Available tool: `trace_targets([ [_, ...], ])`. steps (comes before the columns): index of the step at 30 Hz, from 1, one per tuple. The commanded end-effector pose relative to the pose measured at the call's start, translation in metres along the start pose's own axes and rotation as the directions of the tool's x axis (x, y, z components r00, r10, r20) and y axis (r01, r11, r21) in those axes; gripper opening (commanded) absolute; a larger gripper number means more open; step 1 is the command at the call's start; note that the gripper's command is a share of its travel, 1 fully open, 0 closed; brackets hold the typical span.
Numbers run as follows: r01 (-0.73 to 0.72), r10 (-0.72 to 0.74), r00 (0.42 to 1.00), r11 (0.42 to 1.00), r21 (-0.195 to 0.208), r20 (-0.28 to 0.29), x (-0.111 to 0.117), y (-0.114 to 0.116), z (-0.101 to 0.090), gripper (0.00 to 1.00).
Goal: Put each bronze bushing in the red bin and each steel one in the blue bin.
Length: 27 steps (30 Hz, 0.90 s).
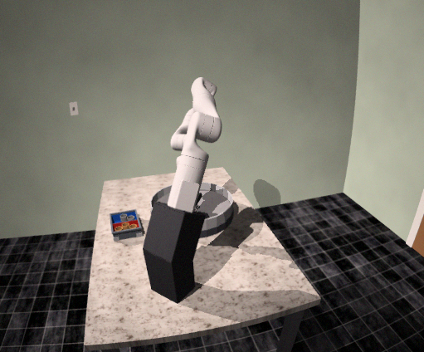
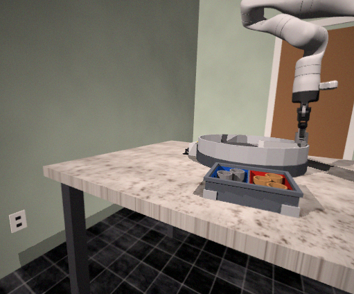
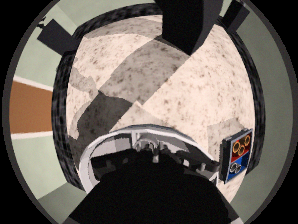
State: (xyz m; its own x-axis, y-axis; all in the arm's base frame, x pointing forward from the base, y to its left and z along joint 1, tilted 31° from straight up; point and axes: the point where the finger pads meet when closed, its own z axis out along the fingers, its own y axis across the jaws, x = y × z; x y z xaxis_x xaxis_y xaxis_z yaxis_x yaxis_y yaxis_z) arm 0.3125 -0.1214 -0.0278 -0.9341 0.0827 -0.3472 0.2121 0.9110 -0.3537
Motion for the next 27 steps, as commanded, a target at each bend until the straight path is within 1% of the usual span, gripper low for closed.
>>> trace_targets([
  [1,-0.013,0.014,0.998,1.0,-0.019,0.054,0.002,-0.004,0.0,0.0],
  [8,-0.013,0.014,0.998,1.0,-0.019,0.054,0.002,-0.004,0.0,0.0],
  [9,-0.004,0.004,1.0,1.0,-0.004,0.009,-0.001,0.0,-0.005,0.0],
  [13,-0.008,0.008,1.0,1.0,-0.011,0.029,0.0,0.0,-0.024,0.0],
  [16,-0.008,0.008,1.0,1.0,-0.011,0.029,0.0,0.0,-0.024,0.0],
  [21,-0.013,0.014,0.998,1.0,-0.019,0.054,0.001,-0.001,-0.047,0.0],
  [27,-0.013,0.014,0.998,1.0,-0.019,0.054,0.001,-0.001,-0.047,0.0],
])
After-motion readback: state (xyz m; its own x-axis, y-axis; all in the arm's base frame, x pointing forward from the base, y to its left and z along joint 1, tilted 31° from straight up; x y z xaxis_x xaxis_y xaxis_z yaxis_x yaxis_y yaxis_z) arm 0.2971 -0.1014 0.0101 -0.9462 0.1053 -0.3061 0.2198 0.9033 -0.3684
